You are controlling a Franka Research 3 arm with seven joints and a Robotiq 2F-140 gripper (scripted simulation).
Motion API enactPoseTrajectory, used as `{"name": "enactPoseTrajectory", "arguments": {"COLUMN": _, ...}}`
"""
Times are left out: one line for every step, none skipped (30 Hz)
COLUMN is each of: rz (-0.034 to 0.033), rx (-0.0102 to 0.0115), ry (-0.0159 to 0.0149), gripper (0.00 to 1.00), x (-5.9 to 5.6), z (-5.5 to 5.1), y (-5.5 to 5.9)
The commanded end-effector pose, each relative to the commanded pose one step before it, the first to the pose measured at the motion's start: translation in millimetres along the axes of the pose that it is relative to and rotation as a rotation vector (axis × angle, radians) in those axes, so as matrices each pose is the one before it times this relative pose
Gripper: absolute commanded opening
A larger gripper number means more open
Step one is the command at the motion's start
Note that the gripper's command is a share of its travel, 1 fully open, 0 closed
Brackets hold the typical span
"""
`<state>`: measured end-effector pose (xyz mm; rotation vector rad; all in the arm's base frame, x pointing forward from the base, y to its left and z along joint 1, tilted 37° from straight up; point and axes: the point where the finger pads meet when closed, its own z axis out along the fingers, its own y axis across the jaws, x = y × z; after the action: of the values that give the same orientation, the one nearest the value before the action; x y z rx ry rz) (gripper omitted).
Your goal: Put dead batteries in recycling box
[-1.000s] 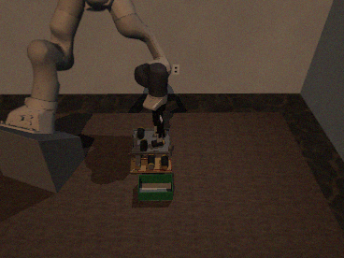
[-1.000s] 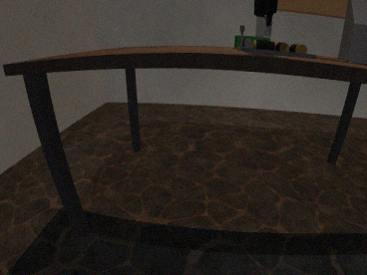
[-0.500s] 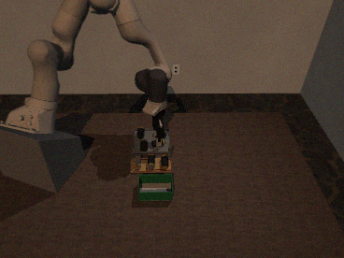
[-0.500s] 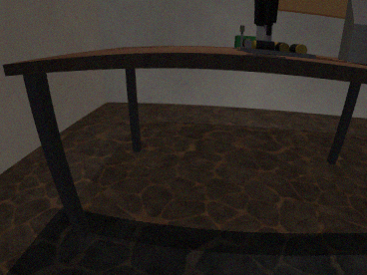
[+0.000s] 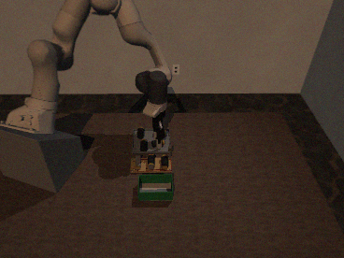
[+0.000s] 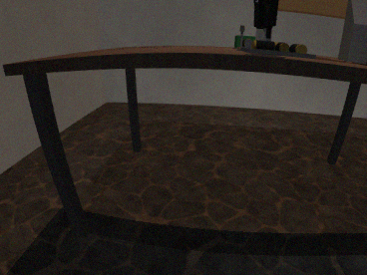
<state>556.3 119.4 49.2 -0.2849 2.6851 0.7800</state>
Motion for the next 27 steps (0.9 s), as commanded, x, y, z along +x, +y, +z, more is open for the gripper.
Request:
{"name": "enactPoseTrajectory", "arguments": {"rz": -0.009, "rx": 0.00175, "ry": -0.00262, "gripper": 0.29, "x": -1.59, "z": 0.93, "y": 0.71}}
{"name": "enactPoseTrajectory", "arguments": {"rz": 0.0, "rx": 0.0, "ry": 0.0, "gripper": 0.16, "x": 0.0, "z": 0.0, "y": 0.0}}
{"name": "enactPoseTrajectory", "arguments": {"rz": 0.0, "rx": 0.0, "ry": 0.0, "gripper": 0.16, "x": 0.0, "z": 0.0, "y": 0.0}}
{"name": "enactPoseTrajectory", "arguments": {"rz": 0.0, "rx": 0.0, "ry": 0.0, "gripper": 0.16, "x": 0.0, "z": 0.0, "y": 0.0}}
{"name": "enactPoseTrajectory", "arguments": {"rz": 0.0, "rx": 0.0, "ry": 0.0, "gripper": 0.16, "x": 0.0, "z": 0.0, "y": 0.0}}
{"name": "enactPoseTrajectory", "arguments": {"rz": 0.0, "rx": 0.0, "ry": 0.0, "gripper": 0.16, "x": 0.0, "z": 0.0, "y": 0.0}}
{"name": "enactPoseTrajectory", "arguments": {"rz": 0.0, "rx": 0.0, "ry": 0.0, "gripper": 0.16, "x": 0.0, "z": 0.0, "y": 0.0}}
{"name": "enactPoseTrajectory", "arguments": {"rz": 0.0, "rx": 0.0, "ry": 0.0, "gripper": 0.16, "x": 0.0, "z": 0.0, "y": 0.0}}
{"name": "enactPoseTrajectory", "arguments": {"rz": 0.0, "rx": 0.0, "ry": 0.0, "gripper": 0.16, "x": 0.0, "z": 0.0, "y": 0.0}}
{"name": "enactPoseTrajectory", "arguments": {"rz": 0.0, "rx": 0.0, "ry": 0.0, "gripper": 0.16, "x": 0.0, "z": 0.0, "y": 0.0}}
{"name": "enactPoseTrajectory", "arguments": {"rz": 0.0, "rx": 0.0, "ry": 0.0, "gripper": 0.16, "x": 0.0, "z": 0.0, "y": 0.0}}
{"name": "enactPoseTrajectory", "arguments": {"rz": 0.0, "rx": 0.0, "ry": 0.0, "gripper": 0.16, "x": 0.0, "z": 0.0, "y": 0.0}}
{"name": "enactPoseTrajectory", "arguments": {"rz": 0.0, "rx": 0.0, "ry": 0.0, "gripper": 0.16, "x": 0.0, "z": 0.0, "y": 0.0}}
{"name": "enactPoseTrajectory", "arguments": {"rz": 0.0, "rx": 0.0, "ry": 0.0, "gripper": 0.16, "x": 0.0, "z": 0.0, "y": 0.0}}
{"name": "enactPoseTrajectory", "arguments": {"rz": 0.0, "rx": 0.0, "ry": 0.0, "gripper": 0.16, "x": 0.0, "z": 0.0, "y": 0.0}}
{"name": "enactPoseTrajectory", "arguments": {"rz": 0.0, "rx": 0.0, "ry": 0.0, "gripper": 0.16, "x": 0.0, "z": 0.0, "y": 0.0}}
{"name": "enactPoseTrajectory", "arguments": {"rz": 0.0, "rx": 0.0, "ry": 0.0, "gripper": 0.16, "x": 0.0, "z": 0.0, "y": 0.0}}
{"name": "enactPoseTrajectory", "arguments": {"rz": 0.0, "rx": 0.0, "ry": 0.0, "gripper": 0.16, "x": 0.0, "z": 0.0, "y": 0.0}}
{"name": "enactPoseTrajectory", "arguments": {"rz": 0.0, "rx": 0.0, "ry": 0.0, "gripper": 0.16, "x": 0.0, "z": 0.0, "y": 0.0}}
{"name": "enactPoseTrajectory", "arguments": {"rz": 0.0, "rx": 0.0, "ry": 0.0, "gripper": 0.16, "x": 0.0, "z": 0.0, "y": 0.0}}
{"name": "enactPoseTrajectory", "arguments": {"rz": 0.0, "rx": 0.0, "ry": 0.0, "gripper": 0.16, "x": 0.0, "z": 0.0, "y": 0.0}}
{"name": "enactPoseTrajectory", "arguments": {"rz": 0.0, "rx": 0.0, "ry": 0.0, "gripper": 0.16, "x": 0.0, "z": 0.0, "y": 0.0}}
{"name": "enactPoseTrajectory", "arguments": {"rz": 0.0, "rx": 0.0, "ry": 0.0, "gripper": 0.16, "x": 0.0, "z": 0.0, "y": 0.0}}
{"name": "enactPoseTrajectory", "arguments": {"rz": 0.0, "rx": 0.0, "ry": 0.0, "gripper": 0.16, "x": 0.0, "z": 0.0, "y": 0.0}}
{"name": "enactPoseTrajectory", "arguments": {"rz": 0.0, "rx": 0.0, "ry": 0.0, "gripper": 0.16, "x": 0.0, "z": 0.0, "y": 0.0}}
{"name": "enactPoseTrajectory", "arguments": {"rz": 0.0, "rx": 0.0, "ry": 0.0, "gripper": 0.16, "x": 0.0, "z": 0.0, "y": 0.0}}
{"name": "enactPoseTrajectory", "arguments": {"rz": 0.0, "rx": 0.0, "ry": 0.0, "gripper": 0.16, "x": 0.0, "z": 0.0, "y": 0.0}}
